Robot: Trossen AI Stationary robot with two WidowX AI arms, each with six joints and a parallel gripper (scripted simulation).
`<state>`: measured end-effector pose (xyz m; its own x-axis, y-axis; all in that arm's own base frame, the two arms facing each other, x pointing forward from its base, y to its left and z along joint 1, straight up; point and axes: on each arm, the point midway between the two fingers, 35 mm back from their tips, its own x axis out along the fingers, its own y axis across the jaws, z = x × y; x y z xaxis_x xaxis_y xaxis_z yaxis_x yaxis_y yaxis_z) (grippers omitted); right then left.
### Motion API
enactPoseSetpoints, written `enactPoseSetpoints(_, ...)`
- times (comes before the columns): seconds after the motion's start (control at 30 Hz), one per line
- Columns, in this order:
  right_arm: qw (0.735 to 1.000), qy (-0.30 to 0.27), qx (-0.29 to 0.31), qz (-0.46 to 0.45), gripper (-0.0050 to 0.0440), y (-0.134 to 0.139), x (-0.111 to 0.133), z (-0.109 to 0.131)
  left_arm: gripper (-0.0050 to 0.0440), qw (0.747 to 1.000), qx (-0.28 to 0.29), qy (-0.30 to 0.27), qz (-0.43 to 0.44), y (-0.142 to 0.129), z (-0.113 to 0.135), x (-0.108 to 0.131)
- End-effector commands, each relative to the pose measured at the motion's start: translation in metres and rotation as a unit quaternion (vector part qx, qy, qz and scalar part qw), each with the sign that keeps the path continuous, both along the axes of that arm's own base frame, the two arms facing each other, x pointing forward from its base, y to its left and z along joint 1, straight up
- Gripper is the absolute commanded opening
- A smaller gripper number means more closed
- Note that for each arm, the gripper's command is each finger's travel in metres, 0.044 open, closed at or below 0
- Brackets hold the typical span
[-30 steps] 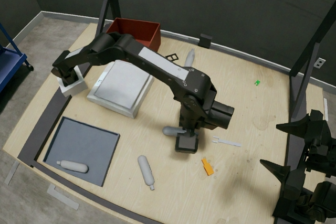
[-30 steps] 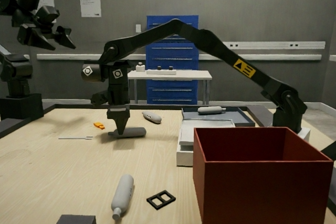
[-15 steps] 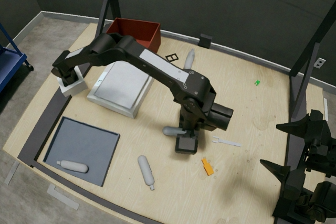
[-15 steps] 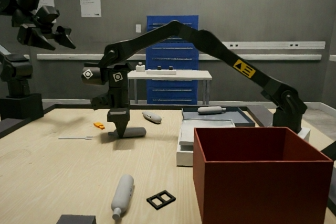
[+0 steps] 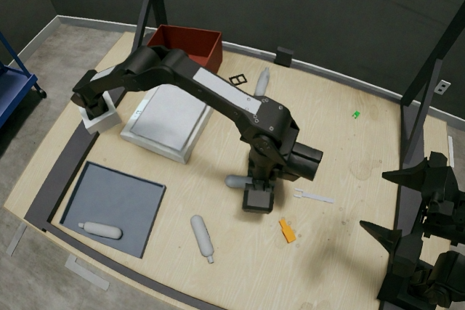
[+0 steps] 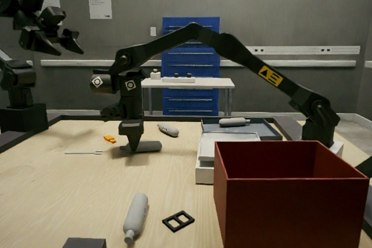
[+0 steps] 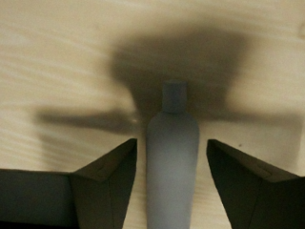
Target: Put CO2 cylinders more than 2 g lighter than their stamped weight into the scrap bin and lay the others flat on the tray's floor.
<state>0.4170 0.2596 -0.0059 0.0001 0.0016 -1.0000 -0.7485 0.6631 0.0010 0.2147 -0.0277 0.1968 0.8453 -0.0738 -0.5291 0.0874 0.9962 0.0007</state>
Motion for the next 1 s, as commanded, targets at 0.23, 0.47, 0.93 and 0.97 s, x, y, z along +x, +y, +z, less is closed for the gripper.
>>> enactPoseSetpoints(0.23,1.0,-0.017,0.01,0.001,0.0149,0.003,0.005,0.017,0.044,1.0,-0.001,-0.005,0.0,0.0,0.004,0.0)
enactPoseSetpoints(0.47,1.0,-0.017,0.01,0.001,0.0103,0.003,0.005,0.017,0.044,1.0,-0.001,-0.005,0.0,0.0,0.004,0.0)
enactPoseSetpoints(0.93,0.999,-0.03,0.018,0.001,-0.0003,0.003,0.005,0.076,0.044,1.0,-0.001,-0.005,0.0,0.0,0.004,0.0)
enactPoseSetpoints(0.97,1.0,-0.026,0.015,0.003,-0.0003,0.002,0.003,0.074,0.044,1.0,-0.001,-0.005,0.0,0.0,0.004,0.0)
